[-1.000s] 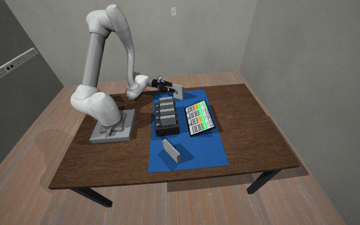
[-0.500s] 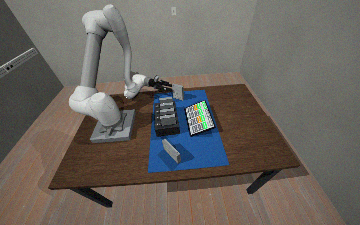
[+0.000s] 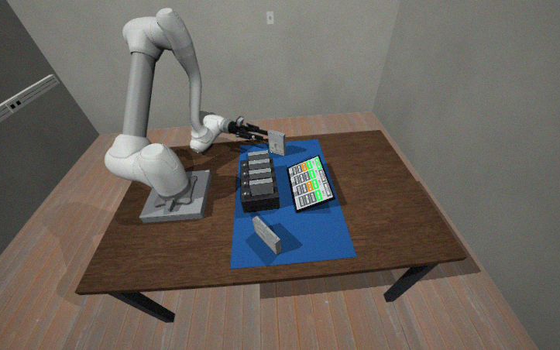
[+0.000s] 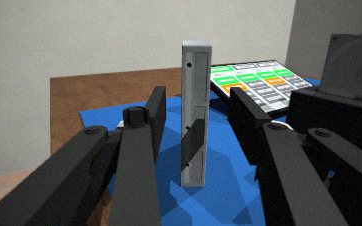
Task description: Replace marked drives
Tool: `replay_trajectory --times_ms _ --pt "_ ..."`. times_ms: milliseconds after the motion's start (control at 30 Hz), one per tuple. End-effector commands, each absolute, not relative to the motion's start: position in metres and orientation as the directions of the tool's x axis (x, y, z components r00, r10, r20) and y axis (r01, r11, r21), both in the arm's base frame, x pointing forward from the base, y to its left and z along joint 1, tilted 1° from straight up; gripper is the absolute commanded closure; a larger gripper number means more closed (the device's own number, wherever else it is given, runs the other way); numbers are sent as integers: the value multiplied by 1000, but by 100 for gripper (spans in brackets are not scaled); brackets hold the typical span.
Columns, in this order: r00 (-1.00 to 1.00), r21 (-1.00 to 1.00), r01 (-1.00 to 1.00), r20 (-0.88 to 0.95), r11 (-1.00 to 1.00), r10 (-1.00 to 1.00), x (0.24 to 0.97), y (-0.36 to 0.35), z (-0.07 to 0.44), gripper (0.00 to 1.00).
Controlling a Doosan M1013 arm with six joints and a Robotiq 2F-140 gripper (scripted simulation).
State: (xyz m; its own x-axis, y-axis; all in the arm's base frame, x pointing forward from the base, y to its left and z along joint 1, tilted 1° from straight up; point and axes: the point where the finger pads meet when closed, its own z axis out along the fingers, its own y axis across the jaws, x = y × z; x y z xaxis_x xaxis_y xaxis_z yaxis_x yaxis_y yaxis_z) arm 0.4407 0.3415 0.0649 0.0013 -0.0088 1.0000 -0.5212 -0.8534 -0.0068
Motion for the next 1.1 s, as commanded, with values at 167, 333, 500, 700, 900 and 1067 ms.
replay_trajectory --times_ms 167,333,500,700,900,1067 --pt "1 -8 -521 1000 -853 -9 437 344 65 60" --pt "1 -8 -521 1000 -853 -9 436 344 65 60" --pt "1 -8 -521 1000 -853 -9 436 344 66 60" --pt "1 -8 -521 1000 -853 -9 436 344 67 60" --pt "1 -8 -521 1000 -853 -9 436 344 73 60" --pt "1 -8 -521 1000 -853 -9 436 344 80 60"
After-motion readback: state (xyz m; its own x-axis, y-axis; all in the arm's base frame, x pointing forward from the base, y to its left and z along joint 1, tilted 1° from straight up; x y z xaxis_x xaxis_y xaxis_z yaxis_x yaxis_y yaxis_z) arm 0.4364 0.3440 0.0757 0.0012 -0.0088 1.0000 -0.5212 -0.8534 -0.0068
